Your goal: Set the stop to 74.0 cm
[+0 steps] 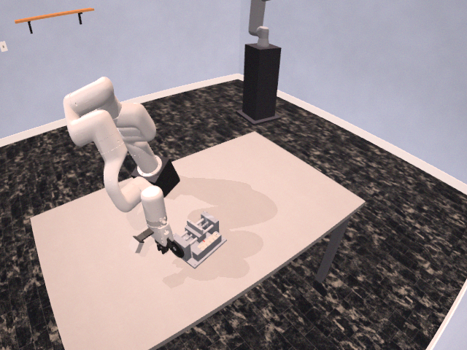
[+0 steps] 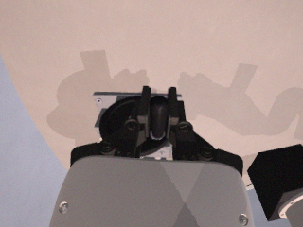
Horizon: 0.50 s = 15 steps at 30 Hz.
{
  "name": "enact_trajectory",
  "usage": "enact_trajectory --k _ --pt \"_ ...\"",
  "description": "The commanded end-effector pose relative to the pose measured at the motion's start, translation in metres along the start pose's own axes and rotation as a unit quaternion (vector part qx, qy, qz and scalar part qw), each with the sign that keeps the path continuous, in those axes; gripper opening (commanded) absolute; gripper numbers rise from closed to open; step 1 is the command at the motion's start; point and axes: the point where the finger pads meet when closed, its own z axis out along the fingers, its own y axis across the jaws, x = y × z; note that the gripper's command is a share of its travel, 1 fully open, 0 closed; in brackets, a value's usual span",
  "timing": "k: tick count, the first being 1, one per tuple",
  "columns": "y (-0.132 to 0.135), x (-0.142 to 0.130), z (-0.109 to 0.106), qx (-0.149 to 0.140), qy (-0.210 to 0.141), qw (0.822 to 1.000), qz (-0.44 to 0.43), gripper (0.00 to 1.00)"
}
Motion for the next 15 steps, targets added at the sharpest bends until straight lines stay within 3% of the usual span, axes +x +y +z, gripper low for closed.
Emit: enact_trajectory --k 1,15 --pt "-0.006 0.0 -0.005 0.003 0.001 1.0 -0.001 0.06" --pt "-0.024 0.0 -0.012 0.003 0.001 1.0 -0.001 0.06"
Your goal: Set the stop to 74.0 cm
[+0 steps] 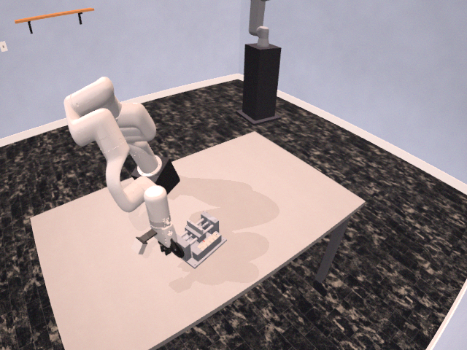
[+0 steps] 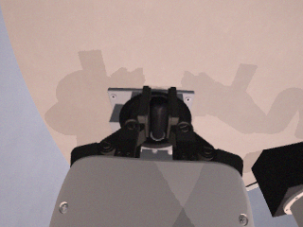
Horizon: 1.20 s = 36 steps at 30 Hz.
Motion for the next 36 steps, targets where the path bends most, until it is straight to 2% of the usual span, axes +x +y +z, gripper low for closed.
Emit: enact_trajectory --k 1,36 --pt "-0.003 0.0 0.0 0.0 0.0 1.0 0.0 0.06" --pt "-0.024 0.0 0.006 0.0 0.0 1.0 0.0 0.06"
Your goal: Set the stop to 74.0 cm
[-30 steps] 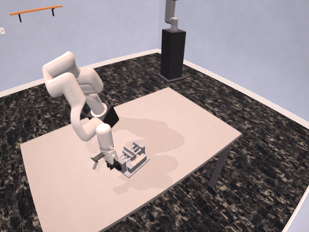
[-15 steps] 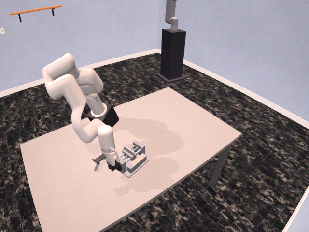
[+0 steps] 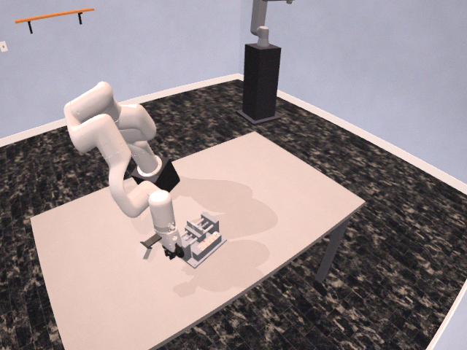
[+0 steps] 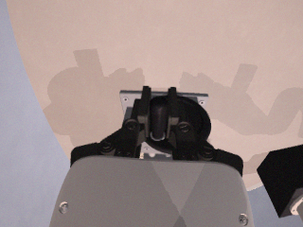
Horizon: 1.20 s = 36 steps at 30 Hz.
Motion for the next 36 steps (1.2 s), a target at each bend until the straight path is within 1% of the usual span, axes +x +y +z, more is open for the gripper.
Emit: enact_trajectory --k 1,36 --pt "-0.0006 0.0001 0.0003 0.0 0.0 1.0 0.0 0.06" --pt "-0.0033 0.0001 0.0025 0.0 0.0 1.0 0.0 0.06"
